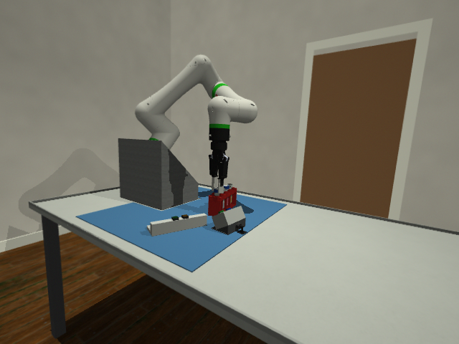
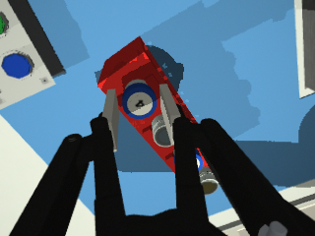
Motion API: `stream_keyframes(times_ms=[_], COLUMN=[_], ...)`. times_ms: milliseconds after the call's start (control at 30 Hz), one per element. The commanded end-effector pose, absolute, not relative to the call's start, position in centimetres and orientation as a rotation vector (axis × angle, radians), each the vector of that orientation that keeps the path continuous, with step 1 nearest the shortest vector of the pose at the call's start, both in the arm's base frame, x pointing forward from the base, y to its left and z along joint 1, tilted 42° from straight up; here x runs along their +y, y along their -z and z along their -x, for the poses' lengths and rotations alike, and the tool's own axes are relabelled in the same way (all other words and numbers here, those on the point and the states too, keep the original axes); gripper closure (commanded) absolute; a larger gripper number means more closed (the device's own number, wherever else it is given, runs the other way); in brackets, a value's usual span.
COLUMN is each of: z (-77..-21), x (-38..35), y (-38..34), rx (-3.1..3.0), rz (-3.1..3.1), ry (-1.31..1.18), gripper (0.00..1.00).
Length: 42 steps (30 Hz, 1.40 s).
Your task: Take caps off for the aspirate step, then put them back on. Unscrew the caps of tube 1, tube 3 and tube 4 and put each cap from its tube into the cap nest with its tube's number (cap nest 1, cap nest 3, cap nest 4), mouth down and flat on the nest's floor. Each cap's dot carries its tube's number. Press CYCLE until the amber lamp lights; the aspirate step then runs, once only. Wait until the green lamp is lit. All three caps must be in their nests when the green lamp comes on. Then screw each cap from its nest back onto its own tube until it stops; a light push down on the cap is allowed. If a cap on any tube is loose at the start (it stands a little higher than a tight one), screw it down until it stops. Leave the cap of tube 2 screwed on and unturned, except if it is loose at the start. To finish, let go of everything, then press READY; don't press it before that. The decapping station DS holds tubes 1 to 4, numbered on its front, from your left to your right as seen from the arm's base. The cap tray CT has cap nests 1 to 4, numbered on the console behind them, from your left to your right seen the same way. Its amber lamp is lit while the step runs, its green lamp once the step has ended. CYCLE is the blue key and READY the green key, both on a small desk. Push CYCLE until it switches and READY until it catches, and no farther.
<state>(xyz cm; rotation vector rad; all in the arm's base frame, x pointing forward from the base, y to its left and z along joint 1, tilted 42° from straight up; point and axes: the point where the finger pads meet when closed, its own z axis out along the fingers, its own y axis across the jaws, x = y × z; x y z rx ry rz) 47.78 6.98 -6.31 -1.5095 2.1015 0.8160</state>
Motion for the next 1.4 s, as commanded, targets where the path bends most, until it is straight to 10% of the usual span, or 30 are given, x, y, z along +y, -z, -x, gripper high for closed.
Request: stream_keyframes(times_ms=[0,1367], z=[-47.79,-47.79], x=[6.96,6.94], y=[6.3,6.28], rx=[2.103,1.004], rz=[1.51,2.221], ry=[-0.816,-0.388], gripper=[1.0,1.0])
